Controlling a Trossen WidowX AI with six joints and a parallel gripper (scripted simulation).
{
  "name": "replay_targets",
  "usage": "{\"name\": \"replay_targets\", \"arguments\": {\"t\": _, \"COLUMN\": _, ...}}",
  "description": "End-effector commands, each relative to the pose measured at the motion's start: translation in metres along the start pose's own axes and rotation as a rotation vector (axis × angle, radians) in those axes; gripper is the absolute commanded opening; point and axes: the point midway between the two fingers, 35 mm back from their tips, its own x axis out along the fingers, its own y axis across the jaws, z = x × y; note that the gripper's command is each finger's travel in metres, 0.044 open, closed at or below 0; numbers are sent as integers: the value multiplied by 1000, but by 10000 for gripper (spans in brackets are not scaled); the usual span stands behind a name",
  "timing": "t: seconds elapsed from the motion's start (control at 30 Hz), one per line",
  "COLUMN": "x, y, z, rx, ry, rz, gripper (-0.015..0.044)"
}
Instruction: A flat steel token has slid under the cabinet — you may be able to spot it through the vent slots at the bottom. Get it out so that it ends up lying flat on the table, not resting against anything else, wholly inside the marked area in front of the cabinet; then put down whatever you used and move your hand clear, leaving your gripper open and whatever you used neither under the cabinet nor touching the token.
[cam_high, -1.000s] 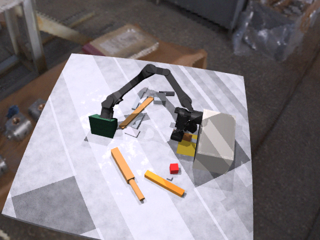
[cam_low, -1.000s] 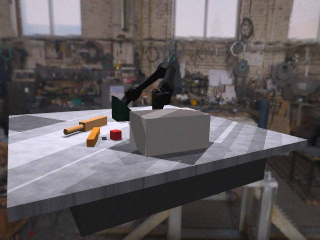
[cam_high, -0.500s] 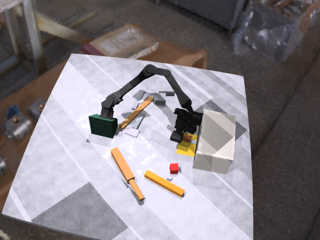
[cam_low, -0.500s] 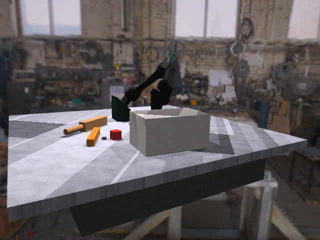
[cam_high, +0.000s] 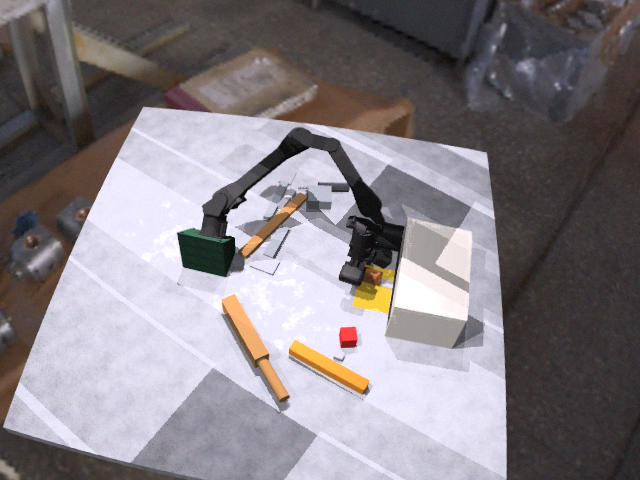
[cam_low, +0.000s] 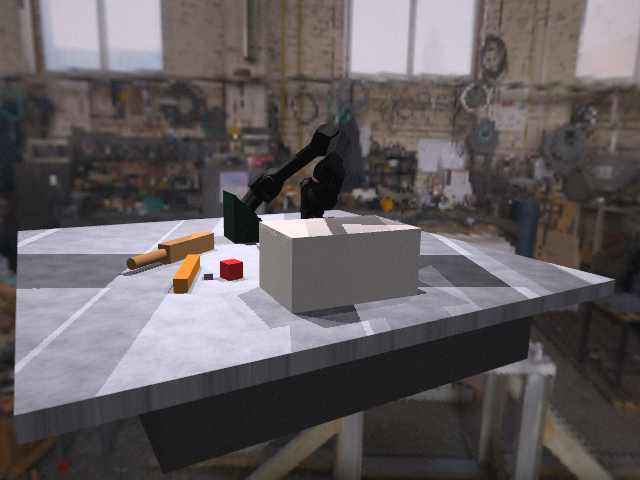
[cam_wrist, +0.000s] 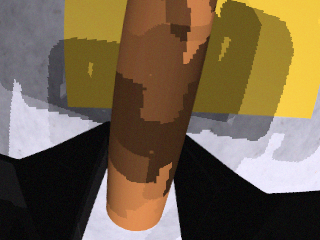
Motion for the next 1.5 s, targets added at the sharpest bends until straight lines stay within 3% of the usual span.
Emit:
{"name": "replay_targets", "arguments": {"t": 0.0, "x": 1, "y": -2, "z": -7, "rx": 3, "ry": 7, "rz": -8, "gripper": 0}}
{"name": "replay_targets", "arguments": {"t": 1.47, "x": 1, "y": 0, "z": -47, "rx": 5, "ry": 9, "rz": -8, "gripper": 0}}
